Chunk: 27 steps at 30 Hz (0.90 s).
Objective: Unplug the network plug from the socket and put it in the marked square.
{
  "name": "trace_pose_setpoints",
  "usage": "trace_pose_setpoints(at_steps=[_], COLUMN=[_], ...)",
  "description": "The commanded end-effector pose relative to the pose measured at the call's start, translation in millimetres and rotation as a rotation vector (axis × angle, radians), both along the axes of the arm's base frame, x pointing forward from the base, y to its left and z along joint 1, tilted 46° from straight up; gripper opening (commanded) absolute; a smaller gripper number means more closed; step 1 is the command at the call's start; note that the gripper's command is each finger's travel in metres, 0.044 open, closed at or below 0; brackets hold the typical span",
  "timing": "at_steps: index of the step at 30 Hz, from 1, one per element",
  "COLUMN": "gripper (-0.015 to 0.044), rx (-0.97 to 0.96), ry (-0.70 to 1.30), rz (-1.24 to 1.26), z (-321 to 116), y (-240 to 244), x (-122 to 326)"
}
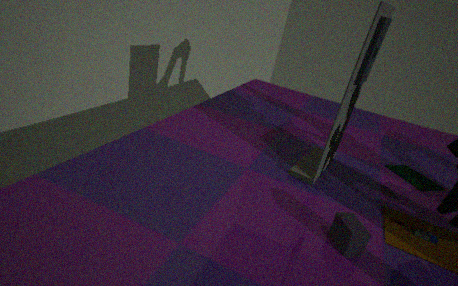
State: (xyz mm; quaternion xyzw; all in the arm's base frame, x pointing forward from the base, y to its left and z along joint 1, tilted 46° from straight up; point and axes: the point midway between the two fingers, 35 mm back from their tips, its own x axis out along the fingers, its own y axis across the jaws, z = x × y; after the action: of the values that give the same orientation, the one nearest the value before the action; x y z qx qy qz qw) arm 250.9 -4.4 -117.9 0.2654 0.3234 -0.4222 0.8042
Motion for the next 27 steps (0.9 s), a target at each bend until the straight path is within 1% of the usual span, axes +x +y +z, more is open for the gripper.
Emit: trace_pose_setpoints(at_steps=[1, 27], gripper=[0.0156, 0.0156], rx=[0.004, 0.008], ry=[-0.016, -0.014], rz=[-0.005, -0.006], z=[6.1, 26.9], y=[5.0, 29.1], x=[4.8, 9.6])
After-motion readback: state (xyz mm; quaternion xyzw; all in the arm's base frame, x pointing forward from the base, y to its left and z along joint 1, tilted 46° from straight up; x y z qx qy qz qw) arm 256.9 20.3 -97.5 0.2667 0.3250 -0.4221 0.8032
